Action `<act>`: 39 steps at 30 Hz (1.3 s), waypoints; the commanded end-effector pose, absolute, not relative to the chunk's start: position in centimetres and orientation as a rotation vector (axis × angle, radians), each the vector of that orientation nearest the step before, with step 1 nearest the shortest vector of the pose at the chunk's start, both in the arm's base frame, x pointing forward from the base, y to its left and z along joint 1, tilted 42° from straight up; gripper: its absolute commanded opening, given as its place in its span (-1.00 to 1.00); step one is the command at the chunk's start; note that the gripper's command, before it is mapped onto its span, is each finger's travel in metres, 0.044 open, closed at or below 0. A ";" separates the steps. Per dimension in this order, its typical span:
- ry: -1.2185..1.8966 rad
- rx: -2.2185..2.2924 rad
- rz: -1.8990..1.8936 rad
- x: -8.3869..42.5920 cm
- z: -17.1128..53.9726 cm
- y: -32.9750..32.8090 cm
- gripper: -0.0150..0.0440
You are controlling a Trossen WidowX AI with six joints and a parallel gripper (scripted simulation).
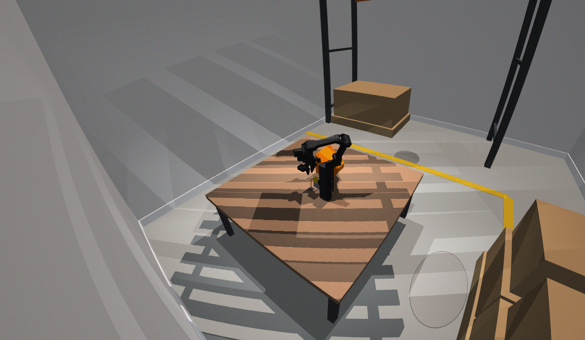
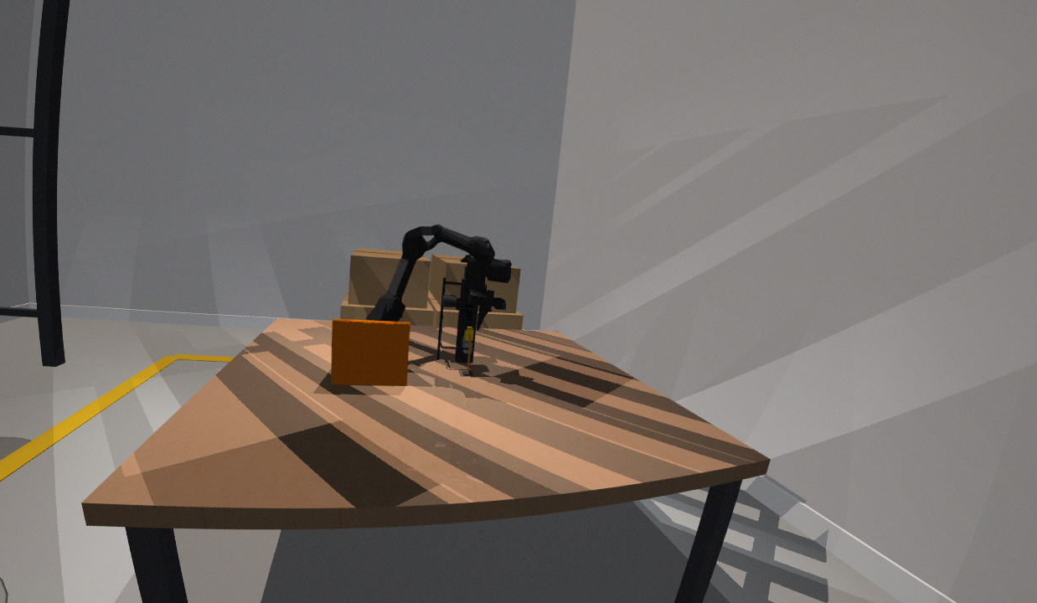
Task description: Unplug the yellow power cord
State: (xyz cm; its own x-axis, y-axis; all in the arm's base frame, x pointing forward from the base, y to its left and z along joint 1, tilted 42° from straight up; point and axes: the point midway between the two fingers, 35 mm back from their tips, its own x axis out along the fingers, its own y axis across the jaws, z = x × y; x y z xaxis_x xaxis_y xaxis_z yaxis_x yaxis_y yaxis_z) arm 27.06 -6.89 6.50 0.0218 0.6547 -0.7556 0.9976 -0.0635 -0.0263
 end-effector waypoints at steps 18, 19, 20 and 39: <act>1.697 1.784 -0.879 27.6 8.0 -3.9 0.05; 1.697 1.784 -0.879 27.6 8.1 -3.8 0.05; 1.697 1.784 -0.879 27.6 8.2 -3.6 0.05; 1.699 1.785 -0.878 27.7 9.4 -1.9 0.05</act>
